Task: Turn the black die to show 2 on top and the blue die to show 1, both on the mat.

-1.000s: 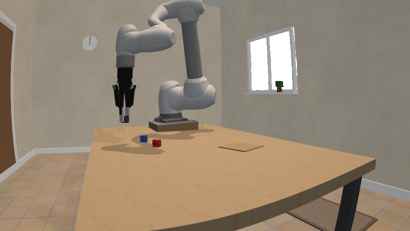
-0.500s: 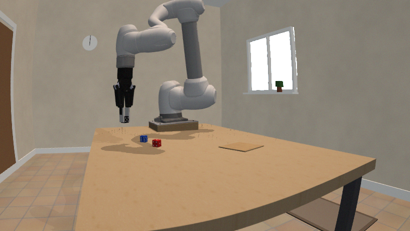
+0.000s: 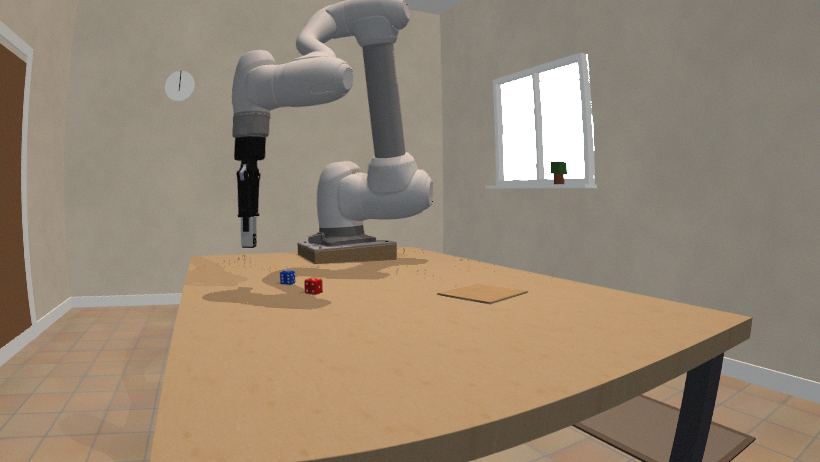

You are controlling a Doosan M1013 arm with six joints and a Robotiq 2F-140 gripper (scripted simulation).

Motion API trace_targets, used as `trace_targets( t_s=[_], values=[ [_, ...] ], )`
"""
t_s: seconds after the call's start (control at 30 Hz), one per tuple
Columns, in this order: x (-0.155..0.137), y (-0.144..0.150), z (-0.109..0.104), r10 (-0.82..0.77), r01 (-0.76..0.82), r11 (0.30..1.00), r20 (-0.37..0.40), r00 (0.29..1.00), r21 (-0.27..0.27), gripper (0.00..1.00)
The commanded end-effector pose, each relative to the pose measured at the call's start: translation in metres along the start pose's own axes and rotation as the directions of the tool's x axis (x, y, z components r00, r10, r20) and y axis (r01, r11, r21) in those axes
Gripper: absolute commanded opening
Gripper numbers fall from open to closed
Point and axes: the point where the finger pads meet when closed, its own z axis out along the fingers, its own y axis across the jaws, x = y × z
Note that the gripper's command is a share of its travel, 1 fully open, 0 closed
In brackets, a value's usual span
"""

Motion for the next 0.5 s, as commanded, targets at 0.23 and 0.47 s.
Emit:
trace_targets(
  t_s=[0.23,0.47],
  values=[
    [-0.0005,0.0019,0.0034,-0.418,0.418,0.909,-0.008,0.909,-0.005,0.24],
    [-0.0008,0.003,0.0054,-0.633,0.633,0.774,-0.006,0.774,-0.007,0.24]
  ],
)
